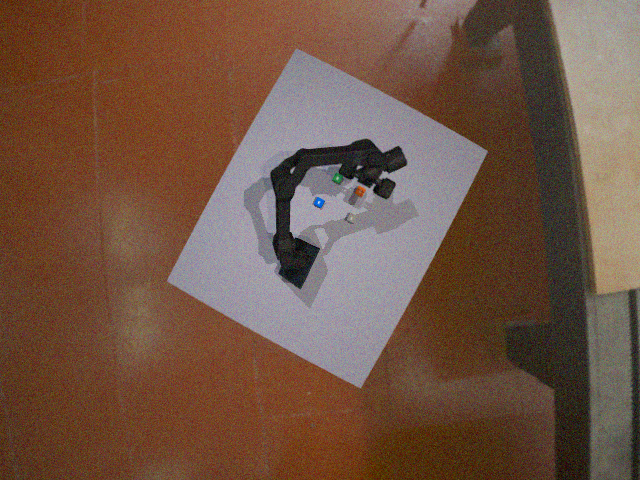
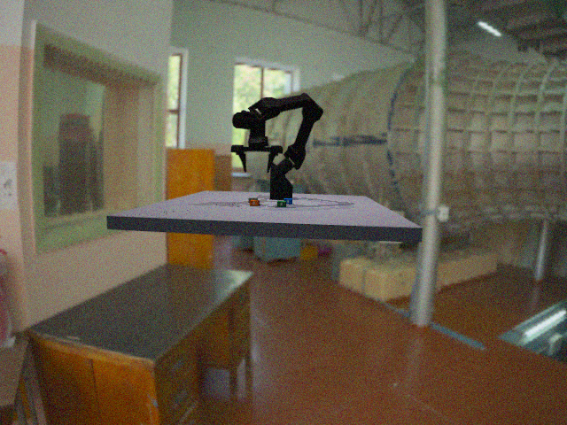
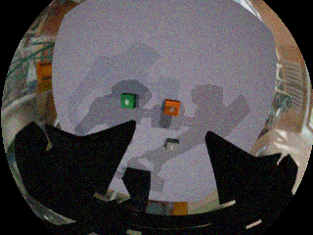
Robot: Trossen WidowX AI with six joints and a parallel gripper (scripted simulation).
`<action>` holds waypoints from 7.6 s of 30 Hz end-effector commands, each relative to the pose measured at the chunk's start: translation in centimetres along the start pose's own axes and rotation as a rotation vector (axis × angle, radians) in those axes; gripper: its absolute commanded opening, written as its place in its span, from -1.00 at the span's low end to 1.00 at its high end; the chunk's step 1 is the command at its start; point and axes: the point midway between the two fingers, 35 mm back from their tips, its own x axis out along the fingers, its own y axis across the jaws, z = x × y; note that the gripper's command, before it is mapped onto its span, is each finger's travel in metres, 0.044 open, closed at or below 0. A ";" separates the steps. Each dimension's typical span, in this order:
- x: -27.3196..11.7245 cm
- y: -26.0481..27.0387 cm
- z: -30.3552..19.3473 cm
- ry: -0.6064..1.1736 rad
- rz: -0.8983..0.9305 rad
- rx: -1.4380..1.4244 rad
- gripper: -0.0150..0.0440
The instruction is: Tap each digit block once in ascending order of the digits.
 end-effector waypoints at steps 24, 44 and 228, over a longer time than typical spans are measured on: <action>8.0 0.0 0.1 -0.003 0.002 -0.003 -0.03; 9.0 0.0 0.1 -0.003 0.002 -0.003 -0.42; -0.1 10.7 -1.2 -0.001 0.003 -0.001 -0.42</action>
